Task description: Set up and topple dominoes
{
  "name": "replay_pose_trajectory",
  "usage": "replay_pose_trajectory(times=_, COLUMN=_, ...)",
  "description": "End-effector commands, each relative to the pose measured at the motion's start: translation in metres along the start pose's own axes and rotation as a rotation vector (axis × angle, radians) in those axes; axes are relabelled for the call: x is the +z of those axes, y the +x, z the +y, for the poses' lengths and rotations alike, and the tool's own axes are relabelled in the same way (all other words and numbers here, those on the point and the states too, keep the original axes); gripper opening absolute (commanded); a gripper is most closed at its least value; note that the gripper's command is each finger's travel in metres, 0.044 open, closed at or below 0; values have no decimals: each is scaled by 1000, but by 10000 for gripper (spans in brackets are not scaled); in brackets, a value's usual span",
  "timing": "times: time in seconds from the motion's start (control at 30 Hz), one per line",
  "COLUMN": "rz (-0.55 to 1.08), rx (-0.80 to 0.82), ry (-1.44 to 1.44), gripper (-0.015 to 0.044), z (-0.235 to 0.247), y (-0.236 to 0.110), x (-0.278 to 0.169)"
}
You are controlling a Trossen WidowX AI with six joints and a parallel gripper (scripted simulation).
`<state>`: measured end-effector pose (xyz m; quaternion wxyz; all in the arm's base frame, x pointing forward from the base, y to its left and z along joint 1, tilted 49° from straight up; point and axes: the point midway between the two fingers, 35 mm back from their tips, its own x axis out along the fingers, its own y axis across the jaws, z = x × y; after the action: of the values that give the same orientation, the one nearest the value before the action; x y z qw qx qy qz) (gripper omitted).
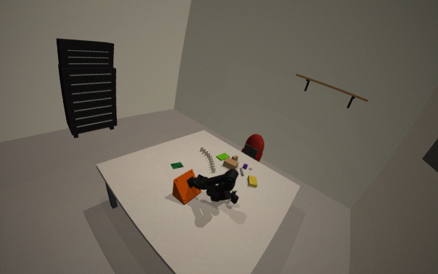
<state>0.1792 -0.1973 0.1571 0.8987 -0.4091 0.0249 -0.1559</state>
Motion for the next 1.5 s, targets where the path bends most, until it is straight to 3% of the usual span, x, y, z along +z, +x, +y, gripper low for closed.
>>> replay_pose_trajectory(times=0.0, rz=-2, rx=4, ry=-3, gripper=263, z=0, y=0, x=-1)
replay_pose_trajectory(times=0.23, rz=-2, rx=4, ry=-3, gripper=440, z=0, y=0, x=0)
replay_pose_trajectory(times=0.7, rz=-2, rx=-1, ry=-1, gripper=440, z=-3, y=-5, x=48)
replay_pose_trajectory(times=0.9, rz=30, rx=10, ry=31, gripper=440, z=-6, y=7, x=48)
replay_pose_trajectory(times=1.17, rz=261, rx=168, ry=125, gripper=440, z=7, y=66, x=44)
replay_pose_trajectory(times=1.3, rz=346, rx=227, ry=114, gripper=440, z=17, y=74, x=42)
replay_pose_trajectory(times=1.47, rz=590, rx=393, ry=-34, gripper=440, z=35, y=76, x=32)
